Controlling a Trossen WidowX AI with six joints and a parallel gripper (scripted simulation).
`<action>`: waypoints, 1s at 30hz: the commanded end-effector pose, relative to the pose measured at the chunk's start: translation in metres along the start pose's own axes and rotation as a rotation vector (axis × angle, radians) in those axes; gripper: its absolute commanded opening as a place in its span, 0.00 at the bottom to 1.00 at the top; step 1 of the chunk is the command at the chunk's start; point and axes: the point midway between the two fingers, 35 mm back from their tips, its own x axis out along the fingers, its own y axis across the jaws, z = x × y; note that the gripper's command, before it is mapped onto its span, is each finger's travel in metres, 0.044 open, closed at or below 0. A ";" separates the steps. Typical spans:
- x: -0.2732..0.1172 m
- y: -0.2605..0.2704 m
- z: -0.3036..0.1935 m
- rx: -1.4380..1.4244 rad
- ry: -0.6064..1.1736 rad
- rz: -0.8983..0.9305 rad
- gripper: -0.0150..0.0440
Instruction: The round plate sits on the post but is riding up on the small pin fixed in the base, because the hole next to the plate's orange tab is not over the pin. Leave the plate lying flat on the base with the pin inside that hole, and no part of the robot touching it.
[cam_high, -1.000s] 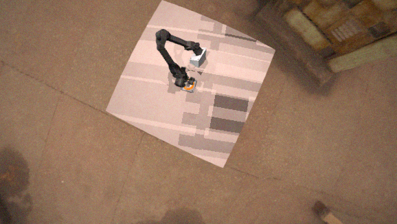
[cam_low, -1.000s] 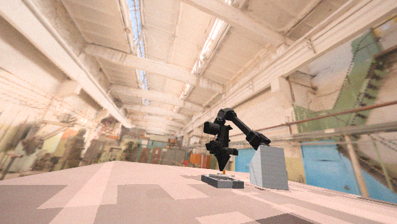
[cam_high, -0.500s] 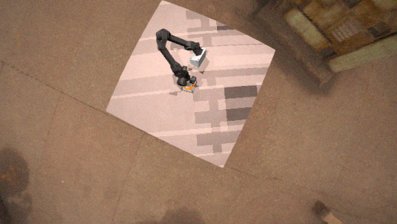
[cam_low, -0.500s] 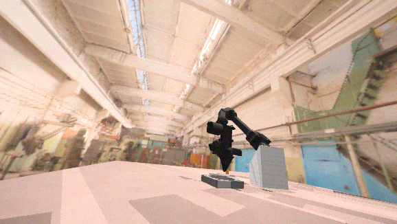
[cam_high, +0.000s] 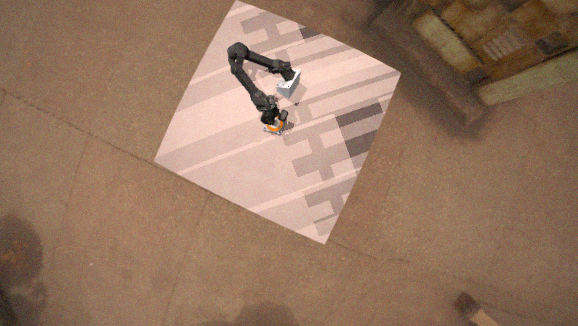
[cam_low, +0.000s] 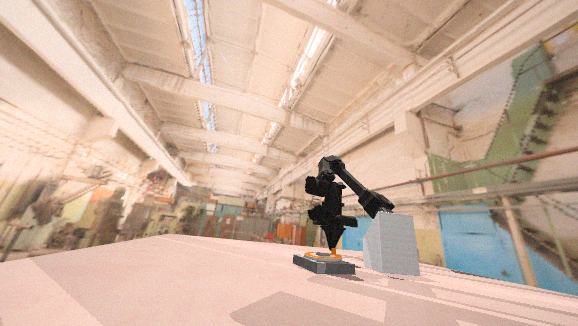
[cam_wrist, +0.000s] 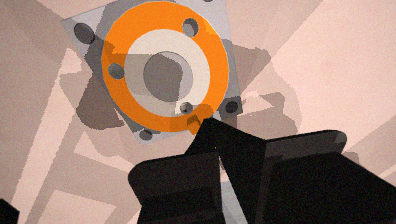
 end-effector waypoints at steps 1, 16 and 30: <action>0.000 0.003 -0.004 -0.004 0.008 0.002 0.25; -0.018 0.009 -0.004 -0.005 0.008 0.005 0.25; -0.038 0.009 -0.006 -0.010 0.006 0.001 0.25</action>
